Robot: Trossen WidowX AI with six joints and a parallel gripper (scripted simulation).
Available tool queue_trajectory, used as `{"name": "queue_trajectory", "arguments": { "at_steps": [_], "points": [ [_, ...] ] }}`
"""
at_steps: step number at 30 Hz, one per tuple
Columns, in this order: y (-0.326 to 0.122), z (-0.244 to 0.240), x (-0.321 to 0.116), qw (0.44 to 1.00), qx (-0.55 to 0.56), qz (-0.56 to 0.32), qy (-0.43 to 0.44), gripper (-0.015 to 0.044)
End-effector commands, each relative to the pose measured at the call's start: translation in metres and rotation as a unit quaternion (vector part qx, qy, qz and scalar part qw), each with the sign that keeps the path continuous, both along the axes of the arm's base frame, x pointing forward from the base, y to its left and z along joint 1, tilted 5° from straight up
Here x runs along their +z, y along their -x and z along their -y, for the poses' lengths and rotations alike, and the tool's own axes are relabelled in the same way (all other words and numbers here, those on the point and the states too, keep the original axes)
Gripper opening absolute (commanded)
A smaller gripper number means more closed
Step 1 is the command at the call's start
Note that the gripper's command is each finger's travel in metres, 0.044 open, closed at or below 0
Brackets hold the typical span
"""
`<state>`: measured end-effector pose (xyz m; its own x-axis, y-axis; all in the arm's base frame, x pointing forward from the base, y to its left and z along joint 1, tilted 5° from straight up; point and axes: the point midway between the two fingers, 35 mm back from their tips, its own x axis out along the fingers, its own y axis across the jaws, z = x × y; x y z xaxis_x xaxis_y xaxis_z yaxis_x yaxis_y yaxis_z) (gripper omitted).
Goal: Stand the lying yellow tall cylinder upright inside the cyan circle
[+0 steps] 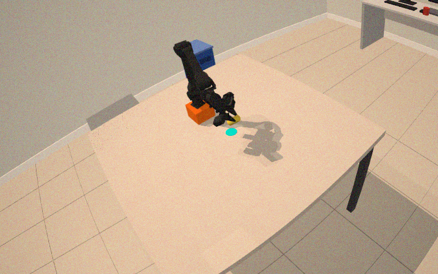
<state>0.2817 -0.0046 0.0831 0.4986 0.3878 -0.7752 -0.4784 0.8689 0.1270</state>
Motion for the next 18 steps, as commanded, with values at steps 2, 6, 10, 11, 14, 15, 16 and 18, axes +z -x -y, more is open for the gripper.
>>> {"name": "queue_trajectory", "arguments": {
  "at_steps": [2, 6, 10, 11, 14, 15, 16, 18],
  "points": [
    [-0.0001, 0.0008, -0.0009, 1.0, 0.0, 0.015, -0.012, 0.0105],
    [-0.0006, 0.0019, -0.001, 0.999, -0.001, 0.026, -0.02, 0.0105],
    [-0.0009, 0.0031, -0.0011, 0.999, -0.002, 0.038, -0.029, 0.0105],
    [-0.0009, 0.0033, -0.0011, 0.999, -0.003, 0.041, -0.031, 0.0105],
    [-0.001, 0.0042, -0.001, 0.998, -0.003, 0.05, -0.037, 0.0105],
    [-0.001, 0.0045, -0.001, 0.998, -0.004, 0.053, -0.039, 0.0105],
    [-0.001, 0.0048, -0.001, 0.998, -0.004, 0.056, -0.041, 0.0105],
    [-0.001, 0.0054, -0.0009, 0.997, -0.004, 0.062, -0.044, 0.0105]
  ]
}}
